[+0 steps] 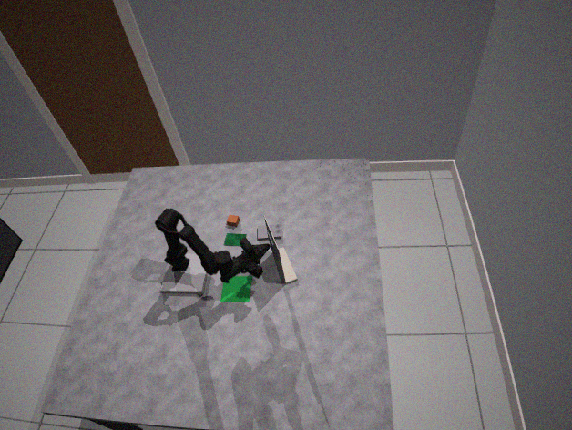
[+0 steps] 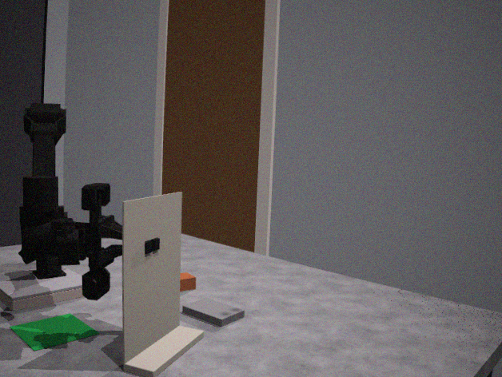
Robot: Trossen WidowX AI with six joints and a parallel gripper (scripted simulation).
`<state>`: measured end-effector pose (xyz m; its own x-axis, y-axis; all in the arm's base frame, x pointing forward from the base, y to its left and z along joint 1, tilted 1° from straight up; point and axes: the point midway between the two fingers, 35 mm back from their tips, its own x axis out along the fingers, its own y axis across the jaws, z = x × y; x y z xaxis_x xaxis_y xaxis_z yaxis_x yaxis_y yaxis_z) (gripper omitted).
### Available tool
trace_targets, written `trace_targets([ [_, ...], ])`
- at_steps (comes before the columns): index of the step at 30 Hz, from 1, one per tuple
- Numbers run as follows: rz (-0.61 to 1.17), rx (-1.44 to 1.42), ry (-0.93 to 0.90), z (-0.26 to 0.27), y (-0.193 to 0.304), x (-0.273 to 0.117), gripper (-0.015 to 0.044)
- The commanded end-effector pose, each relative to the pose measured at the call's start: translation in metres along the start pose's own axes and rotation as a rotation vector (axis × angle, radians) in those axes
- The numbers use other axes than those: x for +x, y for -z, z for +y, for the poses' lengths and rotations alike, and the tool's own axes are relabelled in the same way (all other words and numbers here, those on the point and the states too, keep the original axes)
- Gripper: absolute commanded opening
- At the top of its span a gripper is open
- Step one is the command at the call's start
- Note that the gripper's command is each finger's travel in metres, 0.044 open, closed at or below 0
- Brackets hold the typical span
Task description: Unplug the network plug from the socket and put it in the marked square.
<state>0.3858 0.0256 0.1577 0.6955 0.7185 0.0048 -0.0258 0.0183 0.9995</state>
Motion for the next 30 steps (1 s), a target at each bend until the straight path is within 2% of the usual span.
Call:
trace_targets([
  [1, -0.004, 0.006, 0.001, -0.001, -0.001, 0.000, 0.0000],
  [30, -0.004, 0.006, 0.004, -0.002, 0.005, -0.020, 0.0000],
])
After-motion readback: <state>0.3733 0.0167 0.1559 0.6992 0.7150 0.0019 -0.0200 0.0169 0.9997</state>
